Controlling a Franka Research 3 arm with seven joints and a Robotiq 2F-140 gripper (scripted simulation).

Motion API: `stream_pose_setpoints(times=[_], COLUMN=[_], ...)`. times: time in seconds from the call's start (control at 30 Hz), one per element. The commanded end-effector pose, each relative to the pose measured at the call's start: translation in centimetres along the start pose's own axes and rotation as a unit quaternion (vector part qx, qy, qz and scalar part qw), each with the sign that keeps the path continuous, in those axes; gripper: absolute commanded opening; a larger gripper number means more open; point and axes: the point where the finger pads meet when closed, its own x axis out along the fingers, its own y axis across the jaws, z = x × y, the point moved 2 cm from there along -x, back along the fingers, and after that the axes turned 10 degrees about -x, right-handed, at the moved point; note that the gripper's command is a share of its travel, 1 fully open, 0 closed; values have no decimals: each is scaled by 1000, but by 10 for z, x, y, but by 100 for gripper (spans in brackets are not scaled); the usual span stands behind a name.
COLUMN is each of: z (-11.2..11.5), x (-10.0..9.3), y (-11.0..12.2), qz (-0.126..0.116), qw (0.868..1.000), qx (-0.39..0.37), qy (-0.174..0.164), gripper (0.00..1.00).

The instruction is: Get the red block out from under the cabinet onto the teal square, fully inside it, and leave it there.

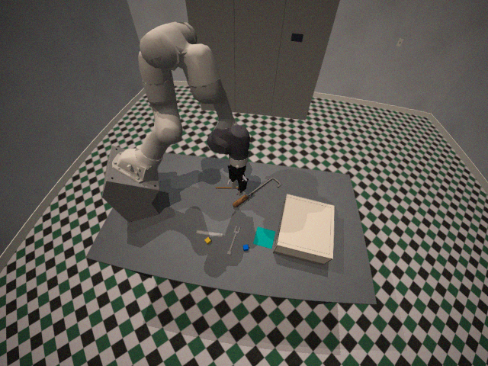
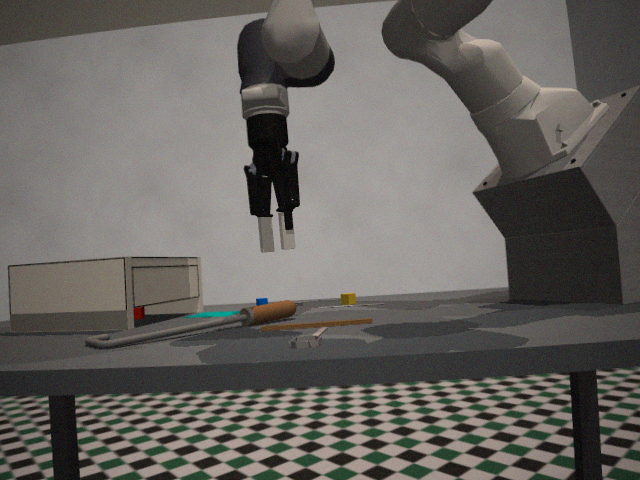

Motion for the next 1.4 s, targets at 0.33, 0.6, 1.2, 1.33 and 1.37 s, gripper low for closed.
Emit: stream_pose_setpoints(times=[0.33,0.6,1.2,1.33,1.37], z=[-5,-5,-5,-5,-5], x=[46,64,80,80,80], y=[11,11,11,11,11], qz=[14,14,14,14,14], qw=[1000,1000,1000,1000,1000], qx=[-4,-4,-4,-4,-4], qy=[8,8,8,8,8], gripper=[34,34,34,34,34])
